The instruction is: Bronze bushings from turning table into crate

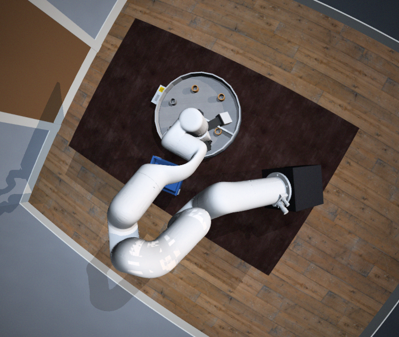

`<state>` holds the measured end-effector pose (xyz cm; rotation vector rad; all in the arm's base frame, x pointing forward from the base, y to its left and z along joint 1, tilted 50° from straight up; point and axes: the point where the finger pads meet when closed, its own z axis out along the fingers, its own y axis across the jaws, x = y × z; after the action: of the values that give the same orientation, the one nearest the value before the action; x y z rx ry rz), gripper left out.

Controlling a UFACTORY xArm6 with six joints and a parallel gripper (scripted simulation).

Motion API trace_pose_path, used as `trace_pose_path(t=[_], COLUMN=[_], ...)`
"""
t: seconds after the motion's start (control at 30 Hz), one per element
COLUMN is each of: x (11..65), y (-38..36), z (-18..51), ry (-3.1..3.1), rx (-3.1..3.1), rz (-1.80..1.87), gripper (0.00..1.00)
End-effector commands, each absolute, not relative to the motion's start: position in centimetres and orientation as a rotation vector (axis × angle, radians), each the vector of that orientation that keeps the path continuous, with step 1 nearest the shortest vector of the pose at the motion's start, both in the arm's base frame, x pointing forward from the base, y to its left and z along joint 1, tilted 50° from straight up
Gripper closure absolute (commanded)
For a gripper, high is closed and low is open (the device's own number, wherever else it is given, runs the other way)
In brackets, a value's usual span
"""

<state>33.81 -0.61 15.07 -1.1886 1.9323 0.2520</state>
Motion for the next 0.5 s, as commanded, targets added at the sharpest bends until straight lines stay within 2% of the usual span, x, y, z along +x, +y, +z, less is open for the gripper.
trace_pose_path(t=[0.0,0.47], x=[34.1,33.7], y=[-1.4,-1.7], z=[13.1,11.9], ry=[1.991,2.033], rx=[-1.122,-1.075], rz=[0.299,0.328], gripper=[0.00,0.00])
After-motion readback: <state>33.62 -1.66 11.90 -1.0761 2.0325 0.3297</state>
